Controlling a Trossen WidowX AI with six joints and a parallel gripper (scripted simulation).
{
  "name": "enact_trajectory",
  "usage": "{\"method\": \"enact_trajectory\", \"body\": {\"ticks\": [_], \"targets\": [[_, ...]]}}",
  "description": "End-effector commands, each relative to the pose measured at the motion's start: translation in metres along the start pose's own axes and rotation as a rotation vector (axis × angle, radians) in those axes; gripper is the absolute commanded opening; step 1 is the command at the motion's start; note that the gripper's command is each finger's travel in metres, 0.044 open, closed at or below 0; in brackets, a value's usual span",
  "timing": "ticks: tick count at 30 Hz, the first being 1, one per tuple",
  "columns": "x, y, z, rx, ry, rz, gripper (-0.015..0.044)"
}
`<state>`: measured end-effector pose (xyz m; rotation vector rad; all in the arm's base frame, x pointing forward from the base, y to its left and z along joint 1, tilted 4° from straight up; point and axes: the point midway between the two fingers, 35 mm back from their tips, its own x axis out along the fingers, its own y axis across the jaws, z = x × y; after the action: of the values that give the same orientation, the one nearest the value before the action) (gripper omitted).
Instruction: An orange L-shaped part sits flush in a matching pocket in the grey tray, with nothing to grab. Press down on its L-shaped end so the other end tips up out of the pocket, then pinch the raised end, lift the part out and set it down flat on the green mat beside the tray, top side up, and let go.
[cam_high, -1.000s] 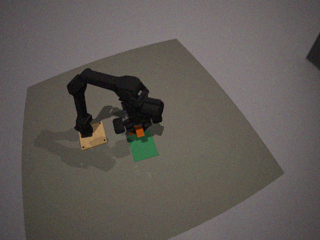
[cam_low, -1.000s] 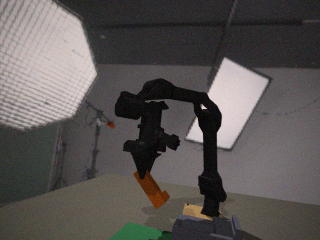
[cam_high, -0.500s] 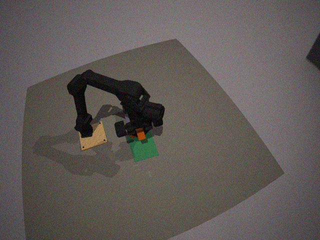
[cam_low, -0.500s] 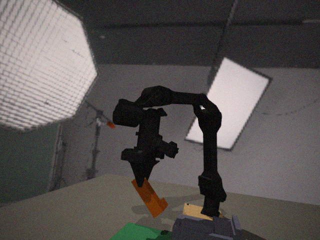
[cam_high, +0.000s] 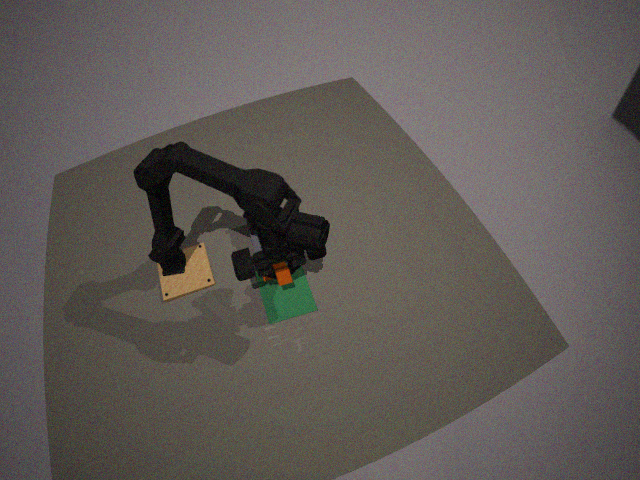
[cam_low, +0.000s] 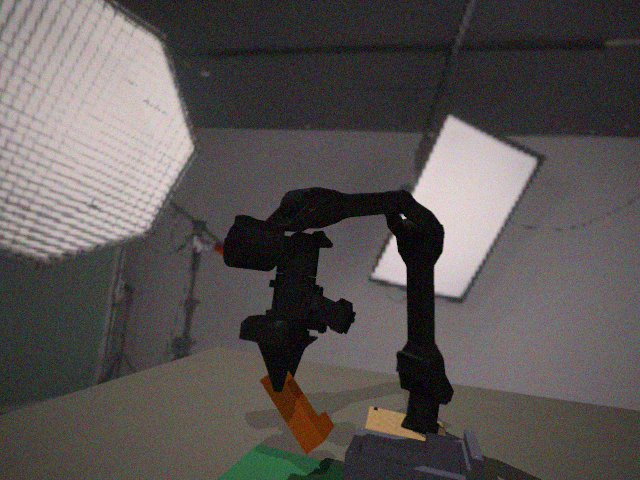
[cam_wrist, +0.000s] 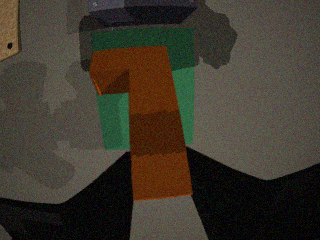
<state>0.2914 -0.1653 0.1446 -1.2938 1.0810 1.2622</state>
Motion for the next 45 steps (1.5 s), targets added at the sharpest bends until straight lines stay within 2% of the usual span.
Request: {"method": "enact_trajectory", "body": {"ticks": [1, 19, 45], "targets": [[0.009, 0.001, 0.001, 0.003, -0.006, 0.004, 0.0], [0.036, 0.002, 0.002, 0.003, -0.006, 0.004, 0.0], [0.037, 0.002, 0.002, 0.003, -0.006, 0.004, 0.0]]}}
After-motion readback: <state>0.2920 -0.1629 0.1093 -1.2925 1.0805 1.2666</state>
